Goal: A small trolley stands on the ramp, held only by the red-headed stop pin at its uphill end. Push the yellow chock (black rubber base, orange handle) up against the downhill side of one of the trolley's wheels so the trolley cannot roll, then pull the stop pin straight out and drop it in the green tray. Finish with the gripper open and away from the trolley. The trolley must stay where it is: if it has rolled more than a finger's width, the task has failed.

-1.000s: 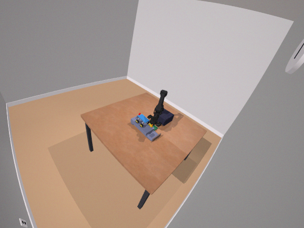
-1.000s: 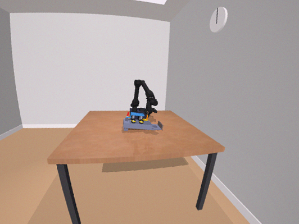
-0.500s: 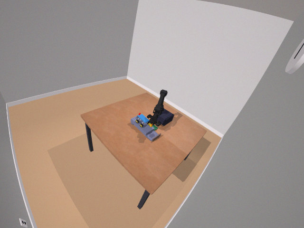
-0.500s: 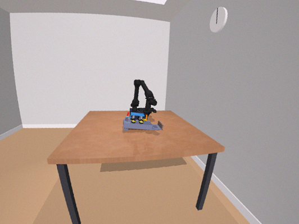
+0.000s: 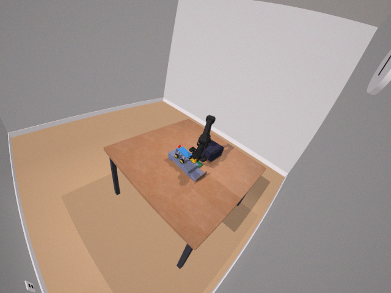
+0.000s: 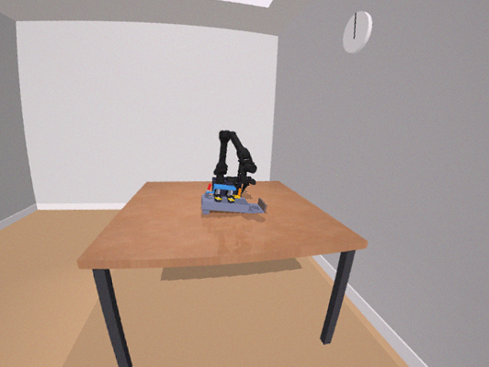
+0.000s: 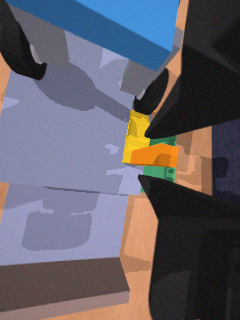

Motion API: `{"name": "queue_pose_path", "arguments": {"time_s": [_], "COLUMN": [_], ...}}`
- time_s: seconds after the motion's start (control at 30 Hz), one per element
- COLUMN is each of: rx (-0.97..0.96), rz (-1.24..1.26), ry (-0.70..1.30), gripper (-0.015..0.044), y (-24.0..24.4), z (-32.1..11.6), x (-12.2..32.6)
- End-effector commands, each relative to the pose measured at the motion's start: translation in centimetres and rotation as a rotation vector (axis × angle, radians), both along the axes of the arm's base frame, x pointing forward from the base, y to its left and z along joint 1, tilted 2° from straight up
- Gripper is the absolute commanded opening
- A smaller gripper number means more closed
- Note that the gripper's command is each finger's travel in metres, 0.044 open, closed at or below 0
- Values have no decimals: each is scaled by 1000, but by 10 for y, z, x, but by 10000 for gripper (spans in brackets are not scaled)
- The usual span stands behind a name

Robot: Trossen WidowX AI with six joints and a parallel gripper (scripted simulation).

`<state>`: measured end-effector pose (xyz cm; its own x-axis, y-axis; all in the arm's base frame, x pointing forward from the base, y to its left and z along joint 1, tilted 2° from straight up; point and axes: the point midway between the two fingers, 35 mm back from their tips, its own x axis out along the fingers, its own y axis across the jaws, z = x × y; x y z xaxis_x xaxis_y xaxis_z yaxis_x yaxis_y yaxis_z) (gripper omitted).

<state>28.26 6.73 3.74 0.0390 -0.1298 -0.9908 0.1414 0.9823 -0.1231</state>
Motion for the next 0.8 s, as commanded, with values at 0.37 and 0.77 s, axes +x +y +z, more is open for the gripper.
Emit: {"name": "queue_pose_path", "arguments": {"time_s": [0.37,0.77], "rx": [-3,3], "rz": [0,-32], "ry": [-8,-41], "gripper": [190,216], "y": [7,2], "z": [47,56], "x": [-2,4]}}
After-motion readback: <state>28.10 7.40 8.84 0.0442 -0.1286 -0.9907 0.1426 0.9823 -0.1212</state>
